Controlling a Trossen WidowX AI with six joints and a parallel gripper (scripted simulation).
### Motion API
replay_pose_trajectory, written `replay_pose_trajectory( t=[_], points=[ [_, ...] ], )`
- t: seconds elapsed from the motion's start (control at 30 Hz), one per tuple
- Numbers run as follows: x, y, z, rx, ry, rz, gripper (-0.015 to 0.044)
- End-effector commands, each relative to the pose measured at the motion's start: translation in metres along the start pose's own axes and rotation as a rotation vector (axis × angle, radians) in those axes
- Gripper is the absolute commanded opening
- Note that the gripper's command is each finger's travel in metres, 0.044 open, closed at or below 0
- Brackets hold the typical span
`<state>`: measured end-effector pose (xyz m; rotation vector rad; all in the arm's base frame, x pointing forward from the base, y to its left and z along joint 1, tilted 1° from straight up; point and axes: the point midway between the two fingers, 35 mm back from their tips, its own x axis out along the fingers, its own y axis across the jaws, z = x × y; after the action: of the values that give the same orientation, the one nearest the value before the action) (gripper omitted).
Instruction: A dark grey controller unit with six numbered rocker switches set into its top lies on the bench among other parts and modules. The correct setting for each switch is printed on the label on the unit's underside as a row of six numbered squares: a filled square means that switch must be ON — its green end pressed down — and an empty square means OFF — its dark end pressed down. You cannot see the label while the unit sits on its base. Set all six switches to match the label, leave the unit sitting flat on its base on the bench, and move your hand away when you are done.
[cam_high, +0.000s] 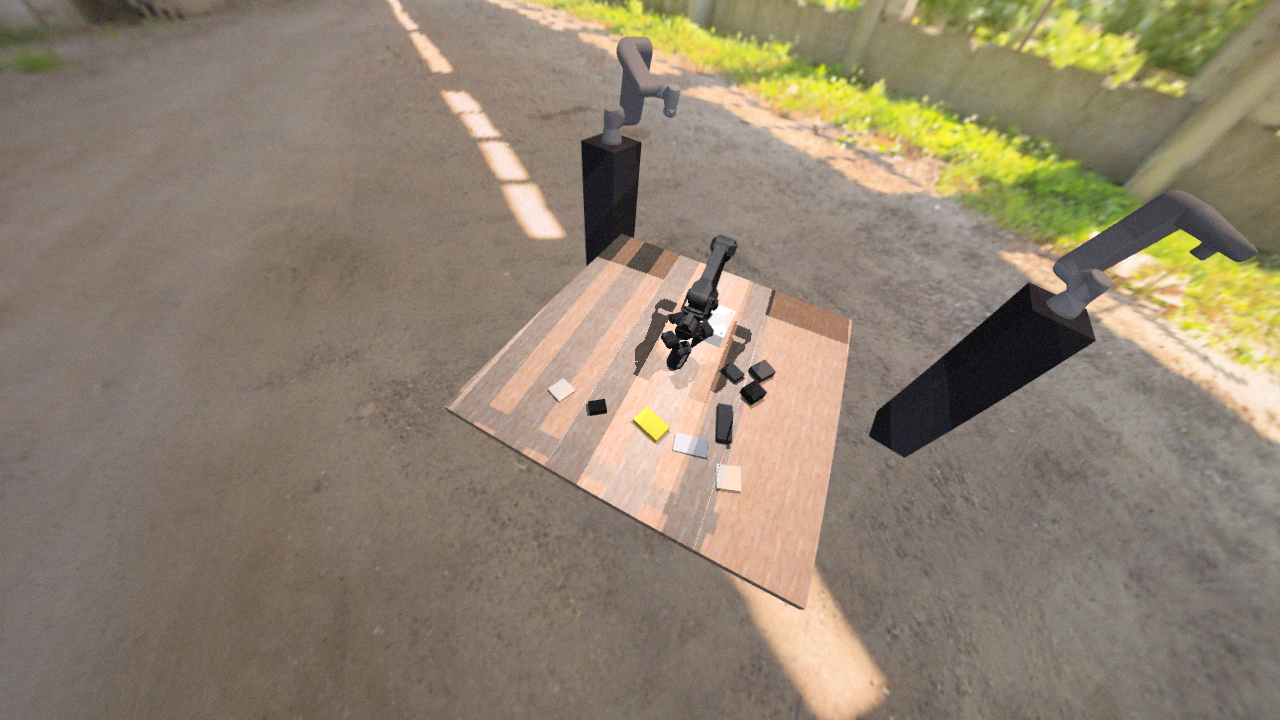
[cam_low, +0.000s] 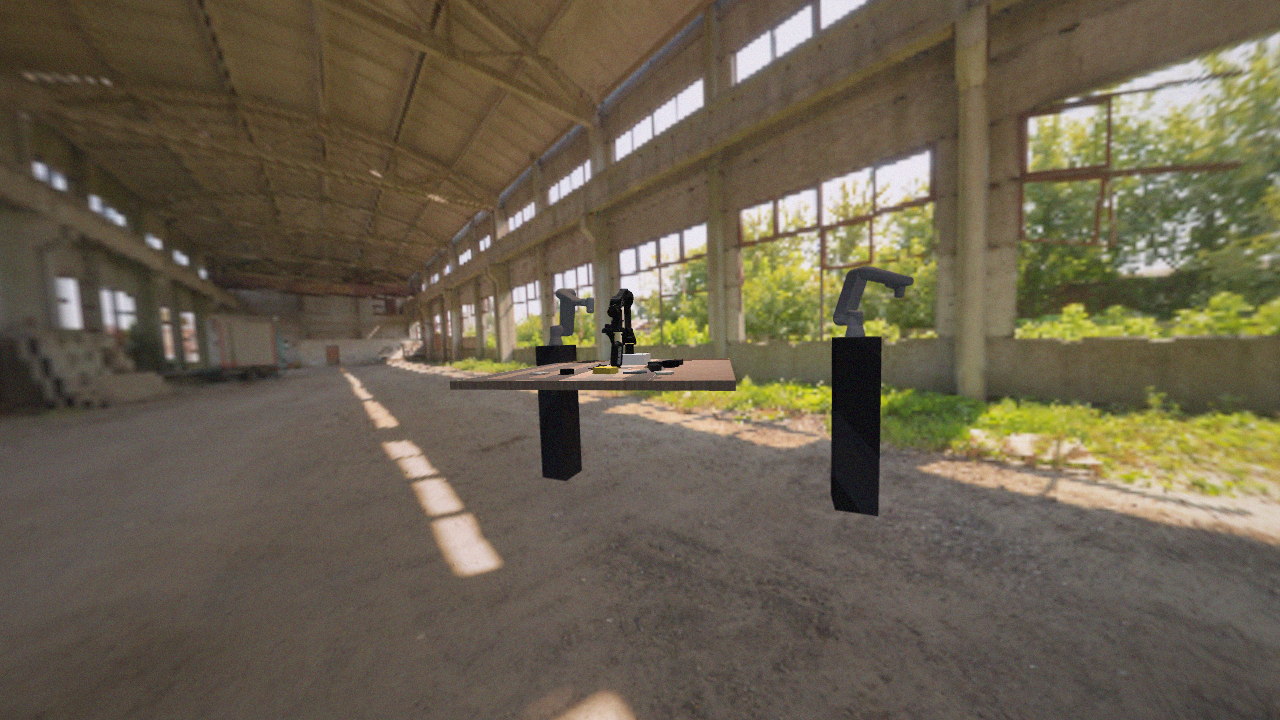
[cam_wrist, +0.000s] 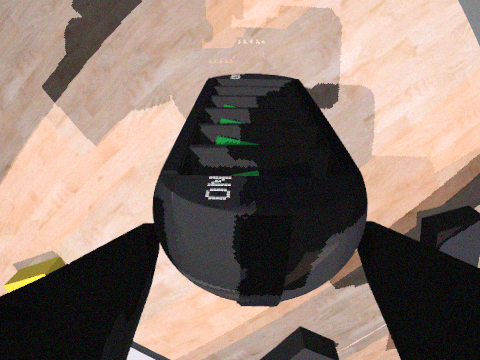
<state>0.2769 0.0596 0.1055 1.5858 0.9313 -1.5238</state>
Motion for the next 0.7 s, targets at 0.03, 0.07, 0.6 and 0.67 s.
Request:
replay_pose_trajectory(
  t=[0.03, 0.07, 0.6, 0.67],
  points=[
    [0.004, 0.0, -0.006, 0.001, -0.001, -0.009, 0.0337],
    [0.004, 0.0, -0.007, 0.001, -0.001, -0.009, 0.0337],
    [0.008, 0.0, -0.019, 0.001, 0.001, -0.009, 0.0337],
    [0.008, 0.0, -0.021, 0.001, 0.001, -0.009, 0.0337]
  ],
)
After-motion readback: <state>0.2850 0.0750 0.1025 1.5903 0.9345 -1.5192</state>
